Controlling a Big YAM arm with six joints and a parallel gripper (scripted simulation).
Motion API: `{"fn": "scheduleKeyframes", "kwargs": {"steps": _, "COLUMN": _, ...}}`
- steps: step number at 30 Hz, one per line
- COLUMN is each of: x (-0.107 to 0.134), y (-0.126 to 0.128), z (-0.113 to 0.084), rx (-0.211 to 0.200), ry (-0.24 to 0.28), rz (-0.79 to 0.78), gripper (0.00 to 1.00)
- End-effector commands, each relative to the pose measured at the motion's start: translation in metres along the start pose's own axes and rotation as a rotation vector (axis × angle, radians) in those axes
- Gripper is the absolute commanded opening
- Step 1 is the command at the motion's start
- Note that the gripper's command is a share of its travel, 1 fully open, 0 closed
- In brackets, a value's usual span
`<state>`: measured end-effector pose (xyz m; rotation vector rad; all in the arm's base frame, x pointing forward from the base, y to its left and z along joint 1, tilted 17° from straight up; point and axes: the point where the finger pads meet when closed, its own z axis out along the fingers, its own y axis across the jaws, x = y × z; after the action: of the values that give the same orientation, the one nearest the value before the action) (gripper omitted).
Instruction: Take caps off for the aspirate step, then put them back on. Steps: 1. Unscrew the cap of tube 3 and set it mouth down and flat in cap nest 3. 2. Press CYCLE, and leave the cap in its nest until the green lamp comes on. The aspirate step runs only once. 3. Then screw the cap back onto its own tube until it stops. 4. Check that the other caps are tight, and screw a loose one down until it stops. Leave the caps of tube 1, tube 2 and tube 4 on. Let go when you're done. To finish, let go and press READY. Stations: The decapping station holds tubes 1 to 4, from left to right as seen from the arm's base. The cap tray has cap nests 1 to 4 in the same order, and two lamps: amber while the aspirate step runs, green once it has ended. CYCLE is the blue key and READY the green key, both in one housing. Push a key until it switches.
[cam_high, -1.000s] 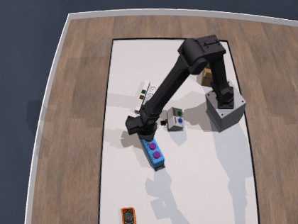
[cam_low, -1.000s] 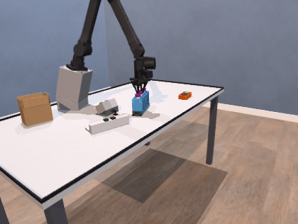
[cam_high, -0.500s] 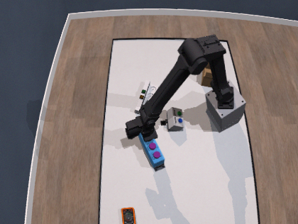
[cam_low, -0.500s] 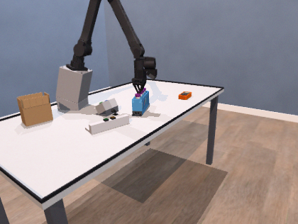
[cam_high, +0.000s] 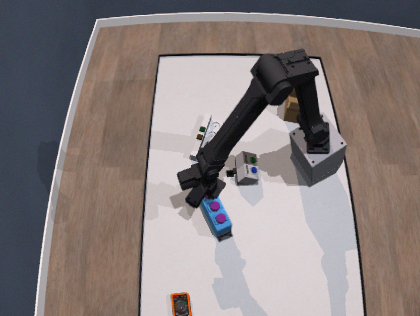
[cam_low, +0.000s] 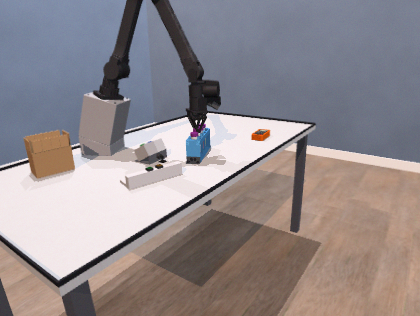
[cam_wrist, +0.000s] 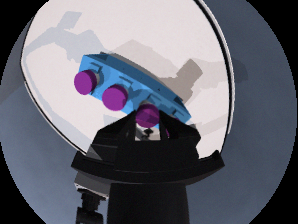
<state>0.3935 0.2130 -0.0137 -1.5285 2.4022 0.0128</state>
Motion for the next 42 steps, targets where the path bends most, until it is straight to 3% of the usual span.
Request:
{"fn": "scheduleKeyframes", "kwargs": {"steps": 1, "x": -0.0046, "y": -0.0097, "z": -0.0079, "rx": 0.017, "ry": -0.011, "rz": -0.269, "gripper": 0.0}}
{"fn": "scheduleKeyframes", "kwargs": {"steps": 17, "x": -0.0046, "y": -0.0099, "z": -0.0081, "rx": 0.022, "ry": -0.004, "rz": -0.954, "gripper": 0.0}}
{"fn": "scheduleKeyframes", "kwargs": {"steps": 25, "x": -0.0071, "y": -0.007, "z": -0.0051, "rx": 0.019, "ry": -0.007, "rz": -0.951, "gripper": 0.0}}
{"fn": "scheduleKeyframes", "kwargs": {"steps": 26, "x": -0.0071, "y": -0.007, "z": -0.0051, "rx": 0.019, "ry": -0.007, "rz": -0.951, "gripper": 0.49}}
{"fn": "scheduleKeyframes", "kwargs": {"steps": 38, "x": -0.0071, "y": -0.0069, "z": -0.0051, "rx": 0.019, "ry": -0.007, "rz": -0.951, "gripper": 0.49}}
{"fn": "scheduleKeyframes", "kwargs": {"steps": 42, "x": -0.0058, "y": -0.0119, "z": -0.0144, "rx": 0.027, "ry": -0.01, "rz": -0.598, "gripper": 0.49}}
